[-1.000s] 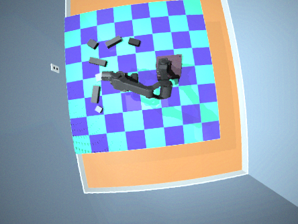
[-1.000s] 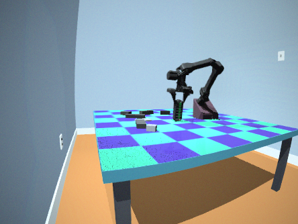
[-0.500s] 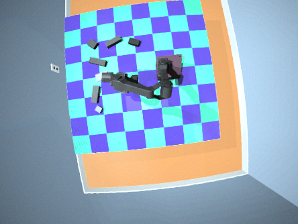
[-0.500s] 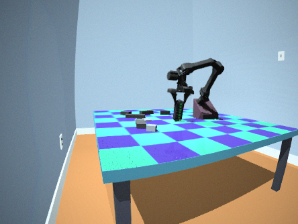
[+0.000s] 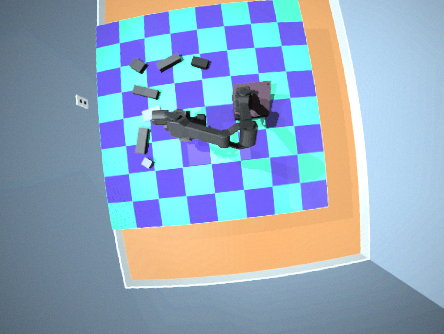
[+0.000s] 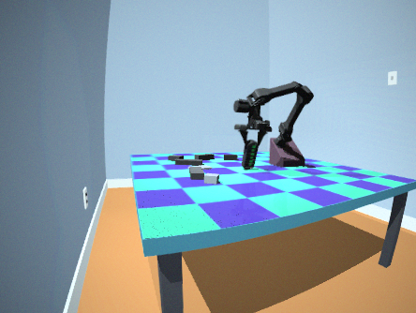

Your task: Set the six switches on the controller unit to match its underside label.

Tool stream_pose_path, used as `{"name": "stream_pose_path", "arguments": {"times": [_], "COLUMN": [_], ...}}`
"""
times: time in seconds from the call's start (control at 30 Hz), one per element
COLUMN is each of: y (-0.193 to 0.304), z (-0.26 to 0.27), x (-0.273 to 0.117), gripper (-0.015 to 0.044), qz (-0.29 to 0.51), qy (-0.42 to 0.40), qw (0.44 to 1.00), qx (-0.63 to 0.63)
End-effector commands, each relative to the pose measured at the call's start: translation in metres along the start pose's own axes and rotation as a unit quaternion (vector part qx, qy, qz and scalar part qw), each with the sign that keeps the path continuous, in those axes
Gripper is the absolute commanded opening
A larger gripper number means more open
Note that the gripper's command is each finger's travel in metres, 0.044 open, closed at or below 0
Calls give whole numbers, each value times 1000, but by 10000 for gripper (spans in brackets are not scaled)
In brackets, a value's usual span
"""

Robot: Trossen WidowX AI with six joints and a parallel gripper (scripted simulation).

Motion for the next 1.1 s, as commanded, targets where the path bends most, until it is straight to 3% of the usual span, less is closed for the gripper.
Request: {"name": "stream_pose_path", "arguments": {"times": [0.0, 1.07], "y": [-5, -27], "z": [1, 1], "x": [5, 14], "gripper": [338, 338], "qz": [-8, -17], "qy": [-6, -6], "qw": [1000, 1000], "qx": [-1, -1]}}
Point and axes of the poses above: the point midway between the two fingers, 35 mm back from their tips, its own x axis out along the fingers, its own z axis across the jaws, y = z × x, the point moved 5 cm from there along -x, back along the fingers
